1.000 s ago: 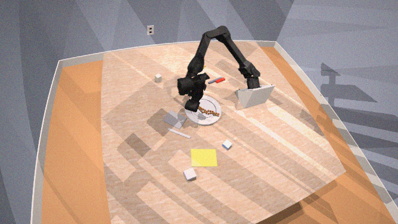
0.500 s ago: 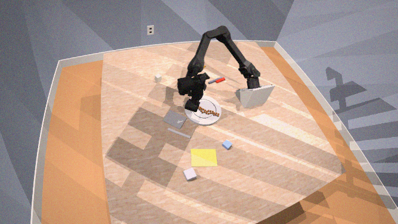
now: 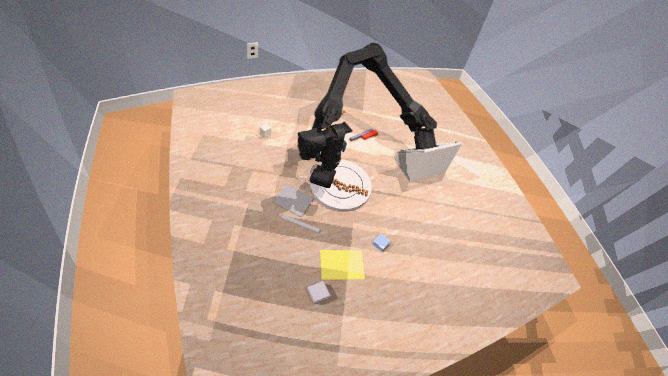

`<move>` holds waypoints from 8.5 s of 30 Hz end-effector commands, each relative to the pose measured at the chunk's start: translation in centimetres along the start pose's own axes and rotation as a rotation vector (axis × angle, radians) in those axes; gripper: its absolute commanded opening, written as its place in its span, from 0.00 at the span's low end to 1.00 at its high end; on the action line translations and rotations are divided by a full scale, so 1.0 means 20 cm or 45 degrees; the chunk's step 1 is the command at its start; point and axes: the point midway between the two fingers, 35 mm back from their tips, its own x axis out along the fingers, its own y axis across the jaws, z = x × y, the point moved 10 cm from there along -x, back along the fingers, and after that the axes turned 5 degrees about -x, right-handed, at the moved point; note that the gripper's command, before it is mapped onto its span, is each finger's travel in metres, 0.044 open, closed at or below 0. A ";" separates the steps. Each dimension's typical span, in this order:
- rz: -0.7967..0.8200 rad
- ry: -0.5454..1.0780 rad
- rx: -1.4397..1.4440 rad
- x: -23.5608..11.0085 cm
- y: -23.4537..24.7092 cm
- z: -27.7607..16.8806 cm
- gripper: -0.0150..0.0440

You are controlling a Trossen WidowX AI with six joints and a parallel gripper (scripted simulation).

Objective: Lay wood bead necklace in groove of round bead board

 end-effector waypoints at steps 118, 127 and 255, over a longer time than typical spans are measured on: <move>0.001 -0.001 0.163 0.00 -0.05 0.12 0.63; 0.001 -0.001 0.163 0.00 -0.05 0.12 0.25; 0.011 -0.003 -0.737 -0.15 0.05 -0.39 0.78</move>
